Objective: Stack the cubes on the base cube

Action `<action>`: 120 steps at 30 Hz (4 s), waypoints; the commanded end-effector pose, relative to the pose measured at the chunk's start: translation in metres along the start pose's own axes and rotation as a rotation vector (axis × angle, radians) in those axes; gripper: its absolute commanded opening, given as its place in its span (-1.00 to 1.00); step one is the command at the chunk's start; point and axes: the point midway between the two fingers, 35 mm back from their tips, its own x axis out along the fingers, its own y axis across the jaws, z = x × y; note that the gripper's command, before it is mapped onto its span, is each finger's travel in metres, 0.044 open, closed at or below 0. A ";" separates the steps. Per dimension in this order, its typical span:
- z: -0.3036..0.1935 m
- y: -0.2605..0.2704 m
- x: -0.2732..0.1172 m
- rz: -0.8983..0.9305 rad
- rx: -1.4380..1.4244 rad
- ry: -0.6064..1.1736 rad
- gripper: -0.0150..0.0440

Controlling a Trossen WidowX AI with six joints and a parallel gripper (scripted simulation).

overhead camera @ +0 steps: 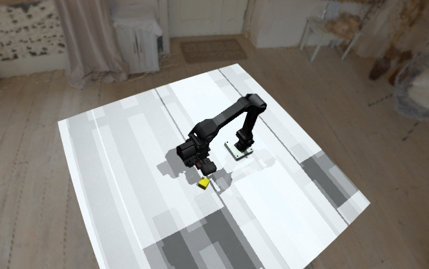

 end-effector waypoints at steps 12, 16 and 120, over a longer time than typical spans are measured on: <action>0.006 0.035 0.009 0.007 -0.608 -0.006 -0.14; 0.006 0.044 0.012 0.008 -0.774 -0.007 -0.14; 0.005 0.074 0.020 0.007 -1.329 -0.001 0.38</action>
